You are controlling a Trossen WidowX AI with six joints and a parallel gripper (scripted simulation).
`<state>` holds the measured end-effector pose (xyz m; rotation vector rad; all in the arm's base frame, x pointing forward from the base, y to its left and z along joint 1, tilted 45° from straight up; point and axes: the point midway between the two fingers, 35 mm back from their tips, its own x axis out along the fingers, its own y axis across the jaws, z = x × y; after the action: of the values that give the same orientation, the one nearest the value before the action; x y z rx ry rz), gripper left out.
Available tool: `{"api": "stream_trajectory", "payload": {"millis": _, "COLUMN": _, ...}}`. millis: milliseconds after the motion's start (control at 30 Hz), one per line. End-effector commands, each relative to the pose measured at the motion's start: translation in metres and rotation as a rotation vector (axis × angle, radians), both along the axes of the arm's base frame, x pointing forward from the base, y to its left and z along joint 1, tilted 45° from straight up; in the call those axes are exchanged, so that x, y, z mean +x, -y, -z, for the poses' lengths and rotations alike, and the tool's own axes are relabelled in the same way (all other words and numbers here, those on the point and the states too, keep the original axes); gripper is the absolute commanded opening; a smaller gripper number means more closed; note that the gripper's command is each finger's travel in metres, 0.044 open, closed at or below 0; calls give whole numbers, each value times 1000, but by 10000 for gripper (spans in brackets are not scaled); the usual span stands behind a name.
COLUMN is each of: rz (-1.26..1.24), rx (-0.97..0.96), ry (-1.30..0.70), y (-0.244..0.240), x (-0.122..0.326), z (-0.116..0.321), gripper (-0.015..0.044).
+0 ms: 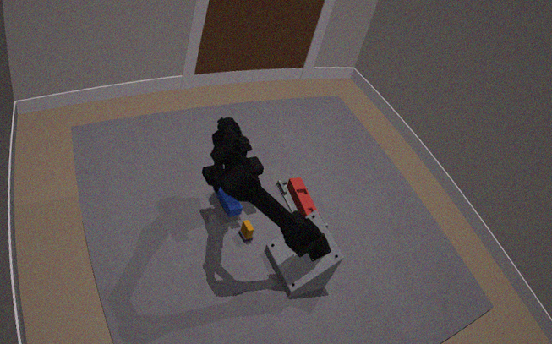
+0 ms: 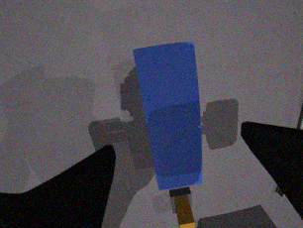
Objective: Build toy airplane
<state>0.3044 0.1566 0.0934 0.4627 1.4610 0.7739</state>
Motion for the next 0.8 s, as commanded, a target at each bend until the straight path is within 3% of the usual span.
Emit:
{"api": "stream_trajectory", "payload": {"millis": 0, "rz": 1, "rx": 3, "ry": -10, "y": -5, "x": -2, "z": 6, "gripper": 440}}
{"api": "stream_trajectory", "payload": {"millis": 767, "rz": 1, "rx": 4, "ry": -10, "y": -30, "x": -4, "z": 31, "gripper": 440}}
